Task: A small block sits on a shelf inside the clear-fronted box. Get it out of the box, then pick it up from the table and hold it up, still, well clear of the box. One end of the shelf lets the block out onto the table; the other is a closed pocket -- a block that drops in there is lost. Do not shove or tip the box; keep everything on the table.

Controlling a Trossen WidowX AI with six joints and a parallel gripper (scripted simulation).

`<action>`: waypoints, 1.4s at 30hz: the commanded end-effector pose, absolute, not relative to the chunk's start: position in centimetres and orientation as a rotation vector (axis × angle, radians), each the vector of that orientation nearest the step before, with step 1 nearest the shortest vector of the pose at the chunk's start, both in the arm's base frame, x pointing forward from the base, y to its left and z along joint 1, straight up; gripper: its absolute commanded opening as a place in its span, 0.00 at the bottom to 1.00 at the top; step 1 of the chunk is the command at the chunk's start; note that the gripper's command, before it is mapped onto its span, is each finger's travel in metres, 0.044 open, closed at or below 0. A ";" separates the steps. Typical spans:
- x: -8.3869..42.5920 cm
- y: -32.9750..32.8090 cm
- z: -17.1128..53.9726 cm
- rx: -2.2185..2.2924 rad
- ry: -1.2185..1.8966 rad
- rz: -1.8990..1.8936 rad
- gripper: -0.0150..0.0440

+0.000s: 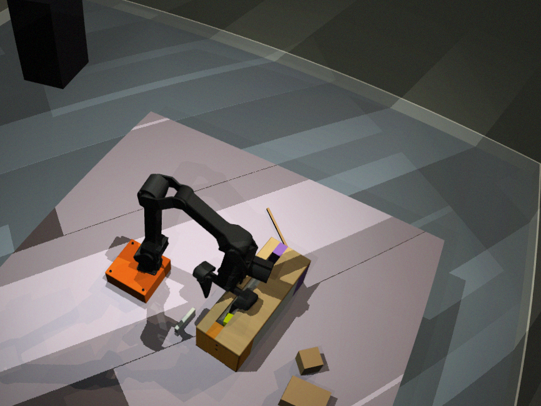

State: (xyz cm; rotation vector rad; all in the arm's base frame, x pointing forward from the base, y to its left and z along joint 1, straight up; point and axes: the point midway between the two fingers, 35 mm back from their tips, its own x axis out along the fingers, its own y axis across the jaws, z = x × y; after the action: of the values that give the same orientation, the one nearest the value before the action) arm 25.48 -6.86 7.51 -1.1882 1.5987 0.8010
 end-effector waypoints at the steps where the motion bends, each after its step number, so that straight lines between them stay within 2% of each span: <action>1: 25.3 -7.4 7.5 -1.195 1.602 0.800 0.93; 38: 24.1 -11.0 7.5 -1.197 1.605 0.798 0.93; 42: 24.3 -11.0 9.6 -1.195 1.604 0.798 0.93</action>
State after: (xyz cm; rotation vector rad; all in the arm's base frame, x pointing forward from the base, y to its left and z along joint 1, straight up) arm 23.98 -10.82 8.04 -1.1829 1.6131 0.8085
